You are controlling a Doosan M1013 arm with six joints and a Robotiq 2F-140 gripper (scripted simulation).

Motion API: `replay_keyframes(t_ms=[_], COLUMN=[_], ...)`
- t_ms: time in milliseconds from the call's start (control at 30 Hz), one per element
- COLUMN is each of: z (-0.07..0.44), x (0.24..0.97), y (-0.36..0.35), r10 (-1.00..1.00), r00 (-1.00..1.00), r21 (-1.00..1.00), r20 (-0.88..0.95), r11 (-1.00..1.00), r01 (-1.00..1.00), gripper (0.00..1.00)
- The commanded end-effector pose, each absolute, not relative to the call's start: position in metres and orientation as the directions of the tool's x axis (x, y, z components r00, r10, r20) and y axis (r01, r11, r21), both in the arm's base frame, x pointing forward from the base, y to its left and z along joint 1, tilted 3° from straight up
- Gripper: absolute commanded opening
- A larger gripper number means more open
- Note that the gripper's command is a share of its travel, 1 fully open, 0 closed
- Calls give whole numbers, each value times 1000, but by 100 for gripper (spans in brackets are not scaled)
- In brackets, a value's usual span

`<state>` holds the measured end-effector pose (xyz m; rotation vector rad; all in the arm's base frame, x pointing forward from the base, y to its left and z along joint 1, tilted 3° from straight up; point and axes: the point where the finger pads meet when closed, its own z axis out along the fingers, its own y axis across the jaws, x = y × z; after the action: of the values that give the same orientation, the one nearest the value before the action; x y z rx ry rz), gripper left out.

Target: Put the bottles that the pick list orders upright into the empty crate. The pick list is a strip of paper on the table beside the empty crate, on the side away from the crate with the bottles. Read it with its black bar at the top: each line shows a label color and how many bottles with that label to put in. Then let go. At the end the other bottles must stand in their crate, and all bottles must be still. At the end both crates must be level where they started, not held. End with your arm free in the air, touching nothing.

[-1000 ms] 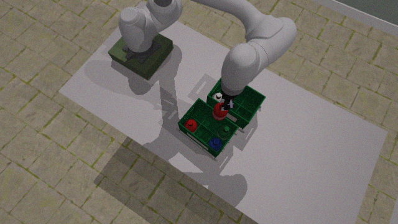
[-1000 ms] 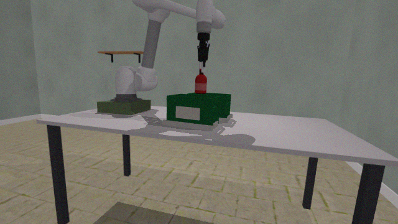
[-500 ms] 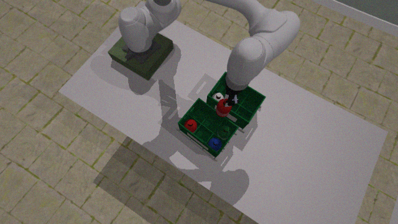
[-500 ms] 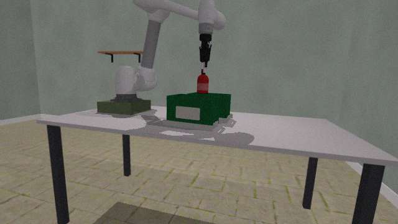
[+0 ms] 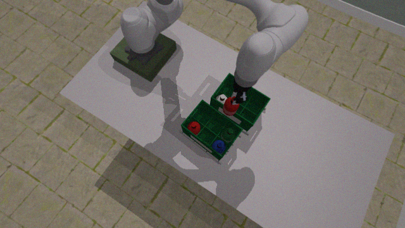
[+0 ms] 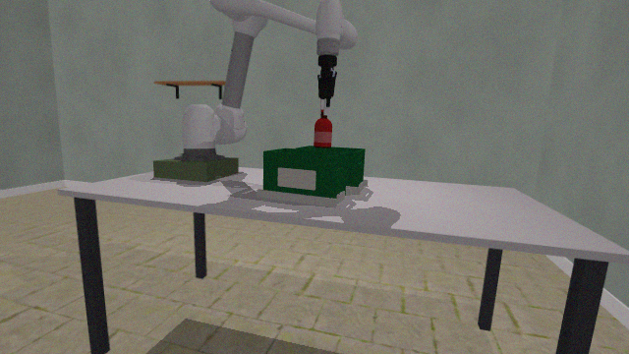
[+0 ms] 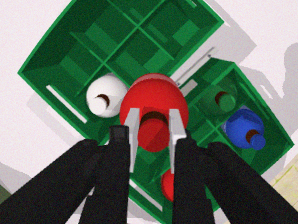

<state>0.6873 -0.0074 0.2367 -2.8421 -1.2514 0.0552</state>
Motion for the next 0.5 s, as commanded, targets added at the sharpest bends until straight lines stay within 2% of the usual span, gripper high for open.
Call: replay_keyframes(t_ms=[0,467], z=[238,239], x=[688,690], y=[2,28], r10=[735,735], r00=[678,678], r21=[-48,-48], r20=[-12,-12], r11=[-677,-677], r01=[734,734], gripper=[0,0])
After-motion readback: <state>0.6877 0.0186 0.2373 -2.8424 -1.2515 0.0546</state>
